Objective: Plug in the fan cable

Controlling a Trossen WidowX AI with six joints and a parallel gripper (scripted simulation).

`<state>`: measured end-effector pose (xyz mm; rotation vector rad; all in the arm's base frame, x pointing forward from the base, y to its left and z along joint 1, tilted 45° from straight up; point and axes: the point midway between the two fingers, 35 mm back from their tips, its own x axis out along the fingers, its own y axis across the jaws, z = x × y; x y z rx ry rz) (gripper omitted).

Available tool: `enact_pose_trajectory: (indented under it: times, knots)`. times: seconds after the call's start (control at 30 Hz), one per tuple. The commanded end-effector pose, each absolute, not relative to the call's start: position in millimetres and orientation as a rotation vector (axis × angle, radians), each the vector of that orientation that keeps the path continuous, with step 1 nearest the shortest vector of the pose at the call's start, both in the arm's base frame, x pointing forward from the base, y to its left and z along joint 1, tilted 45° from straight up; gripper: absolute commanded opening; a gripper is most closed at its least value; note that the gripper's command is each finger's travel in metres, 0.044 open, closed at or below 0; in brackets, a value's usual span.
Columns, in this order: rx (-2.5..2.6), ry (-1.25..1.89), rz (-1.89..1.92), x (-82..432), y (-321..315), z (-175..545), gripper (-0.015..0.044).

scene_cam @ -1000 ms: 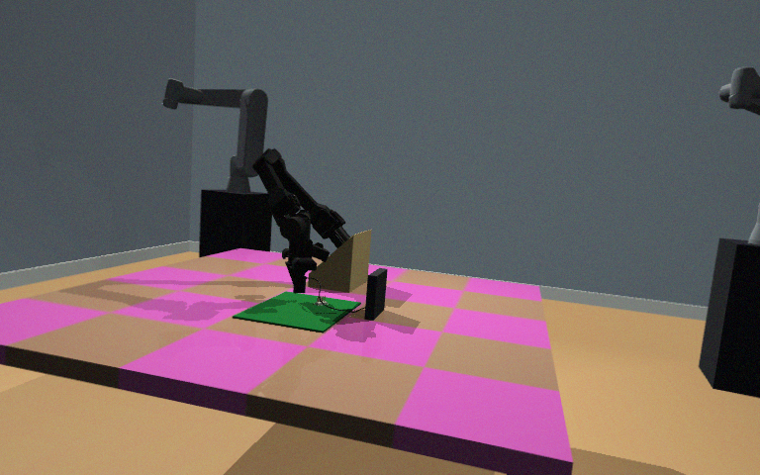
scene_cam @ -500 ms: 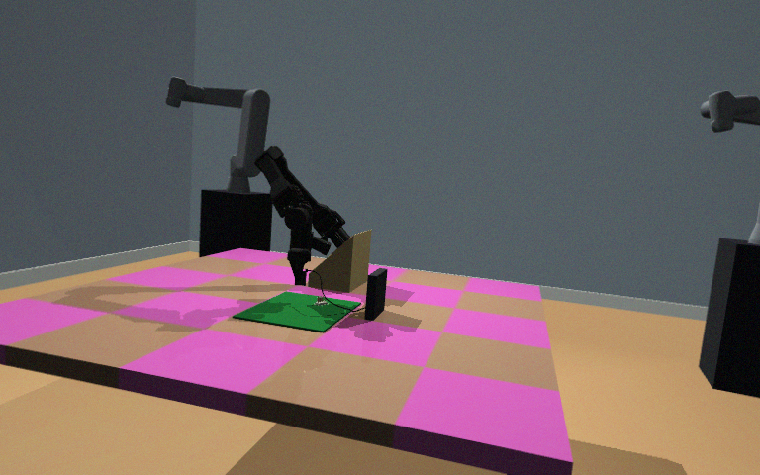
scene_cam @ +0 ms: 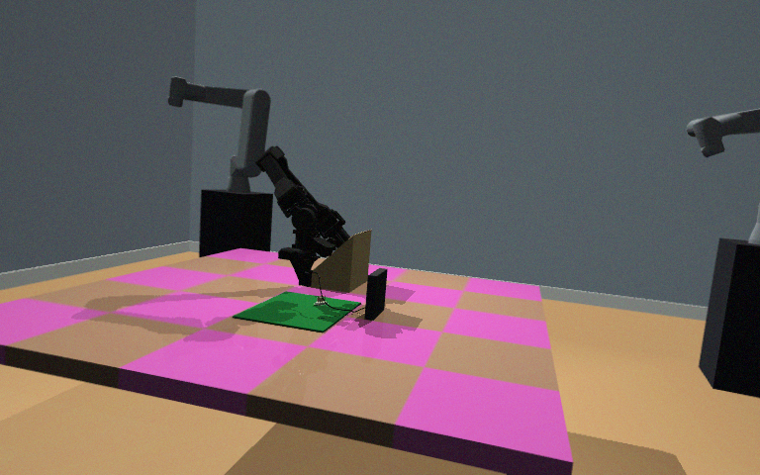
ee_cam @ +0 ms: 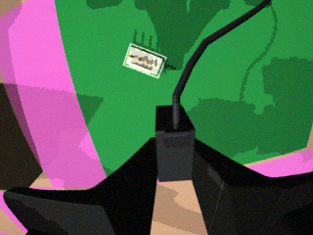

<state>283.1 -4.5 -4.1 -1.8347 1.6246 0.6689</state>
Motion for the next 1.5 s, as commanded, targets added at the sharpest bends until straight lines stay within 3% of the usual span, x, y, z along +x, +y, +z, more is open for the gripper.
enact_pose_trajectory:
  times: [0.0,1.47]
  knots:
    - [-1.724,1.630,0.542,282,-1,-8,0.0000]
    - [-0.533,1.328,-0.629,269,26,-38,0.0000]
